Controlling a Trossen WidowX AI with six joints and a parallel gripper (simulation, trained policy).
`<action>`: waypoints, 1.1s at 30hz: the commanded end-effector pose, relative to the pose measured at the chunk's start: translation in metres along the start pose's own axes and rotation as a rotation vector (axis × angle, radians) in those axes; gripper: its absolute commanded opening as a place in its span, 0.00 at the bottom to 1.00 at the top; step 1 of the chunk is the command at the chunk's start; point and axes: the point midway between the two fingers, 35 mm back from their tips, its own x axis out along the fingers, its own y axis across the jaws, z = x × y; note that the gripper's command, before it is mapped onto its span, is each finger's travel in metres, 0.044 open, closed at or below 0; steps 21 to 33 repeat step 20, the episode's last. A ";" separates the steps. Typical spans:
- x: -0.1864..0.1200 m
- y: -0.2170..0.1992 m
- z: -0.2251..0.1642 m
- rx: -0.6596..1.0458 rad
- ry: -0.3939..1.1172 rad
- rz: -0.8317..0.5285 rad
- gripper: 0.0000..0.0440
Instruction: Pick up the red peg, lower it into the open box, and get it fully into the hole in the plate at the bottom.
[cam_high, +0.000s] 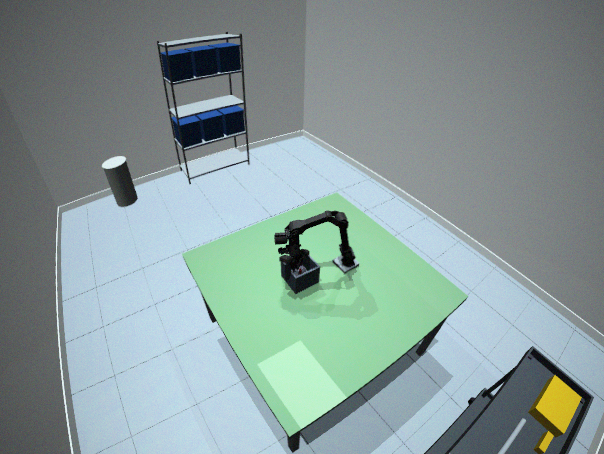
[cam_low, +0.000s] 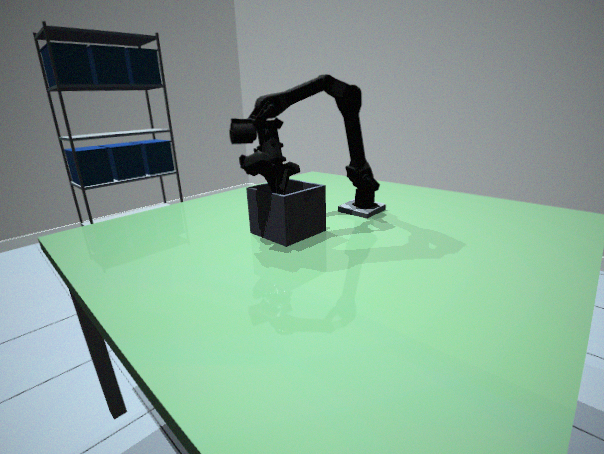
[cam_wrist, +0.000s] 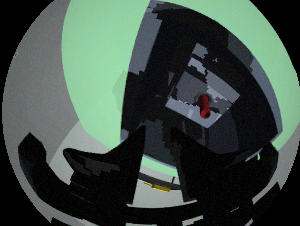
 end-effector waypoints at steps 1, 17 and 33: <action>-0.004 0.004 0.000 -0.012 0.013 0.021 0.29; -0.014 0.022 0.010 -0.088 0.064 0.112 0.28; -0.015 0.025 0.013 -0.107 0.069 0.126 0.28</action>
